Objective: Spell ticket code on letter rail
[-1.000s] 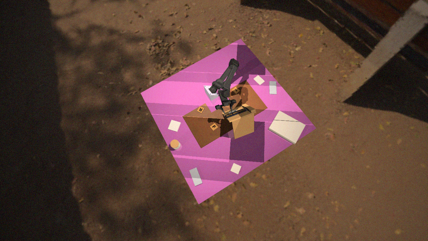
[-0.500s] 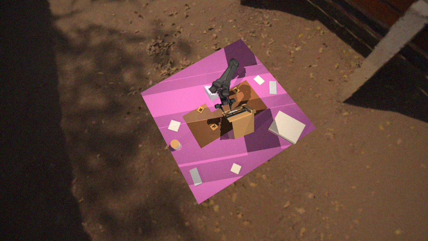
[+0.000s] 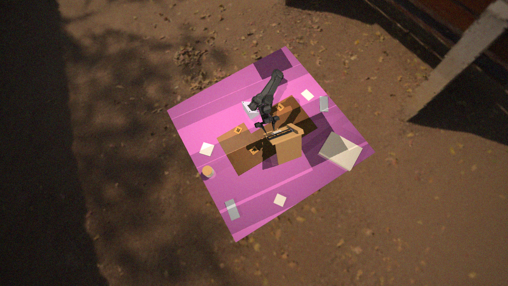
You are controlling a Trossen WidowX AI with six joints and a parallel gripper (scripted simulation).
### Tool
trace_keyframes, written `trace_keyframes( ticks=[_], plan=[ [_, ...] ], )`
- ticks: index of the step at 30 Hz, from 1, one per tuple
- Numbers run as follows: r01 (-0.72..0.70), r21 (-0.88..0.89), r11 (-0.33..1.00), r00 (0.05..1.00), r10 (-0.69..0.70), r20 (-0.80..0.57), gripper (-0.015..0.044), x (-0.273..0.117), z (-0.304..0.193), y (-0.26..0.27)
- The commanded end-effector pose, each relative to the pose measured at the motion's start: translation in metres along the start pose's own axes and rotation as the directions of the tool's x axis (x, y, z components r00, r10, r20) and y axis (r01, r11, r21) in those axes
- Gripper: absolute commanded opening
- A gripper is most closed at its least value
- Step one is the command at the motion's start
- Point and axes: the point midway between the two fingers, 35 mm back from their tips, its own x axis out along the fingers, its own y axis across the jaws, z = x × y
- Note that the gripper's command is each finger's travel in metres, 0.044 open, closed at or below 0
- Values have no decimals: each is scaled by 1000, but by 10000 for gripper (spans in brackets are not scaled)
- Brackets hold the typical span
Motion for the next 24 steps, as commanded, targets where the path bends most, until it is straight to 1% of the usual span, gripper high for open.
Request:
trace_keyframes(
  ticks=[1, 6, 17, 24],
  plan=[
    [-4, -6, 1000, 1000, 4, 2, 295, -2, 1, 2],
    [-4, -6, 1000, 1000, 4, 2, 295, -4, 2, 4],
    [0, 0, 1000, 1000, 0, 0, 6, -2, 1, 1],
    [0, 0, 1000, 1000, 0, 0, 0, -2, 1, 1]
  ],
)
